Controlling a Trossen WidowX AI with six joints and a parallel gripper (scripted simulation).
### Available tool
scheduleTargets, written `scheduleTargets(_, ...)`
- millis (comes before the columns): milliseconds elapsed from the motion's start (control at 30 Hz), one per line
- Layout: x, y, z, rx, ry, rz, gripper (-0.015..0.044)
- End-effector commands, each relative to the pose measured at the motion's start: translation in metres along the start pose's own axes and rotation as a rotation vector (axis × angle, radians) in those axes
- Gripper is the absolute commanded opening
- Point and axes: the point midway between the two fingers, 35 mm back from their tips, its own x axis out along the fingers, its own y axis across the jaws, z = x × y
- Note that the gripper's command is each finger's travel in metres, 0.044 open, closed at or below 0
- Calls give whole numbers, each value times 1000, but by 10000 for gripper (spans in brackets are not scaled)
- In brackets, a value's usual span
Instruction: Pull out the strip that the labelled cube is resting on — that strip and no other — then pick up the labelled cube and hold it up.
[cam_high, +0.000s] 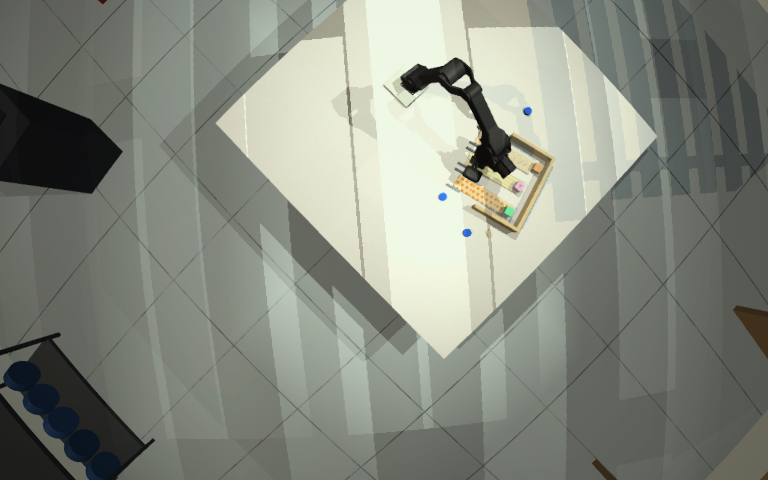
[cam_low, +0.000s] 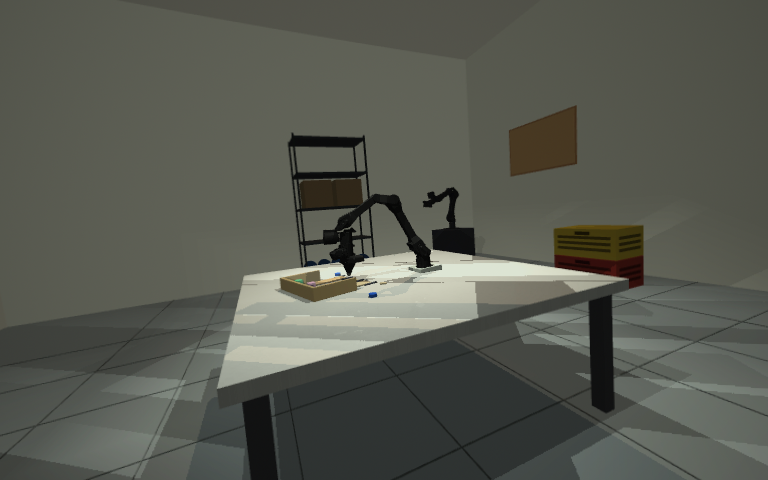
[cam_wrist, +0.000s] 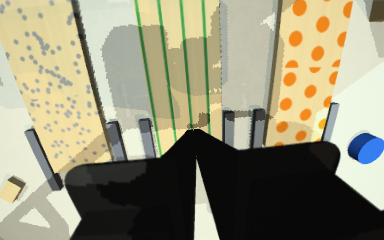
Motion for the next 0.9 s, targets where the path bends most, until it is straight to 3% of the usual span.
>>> scheduleTargets(0,11,2,-2,-6,9,8,0)
scheduleTargets(867,20,3,-3,-6,9,8,0)
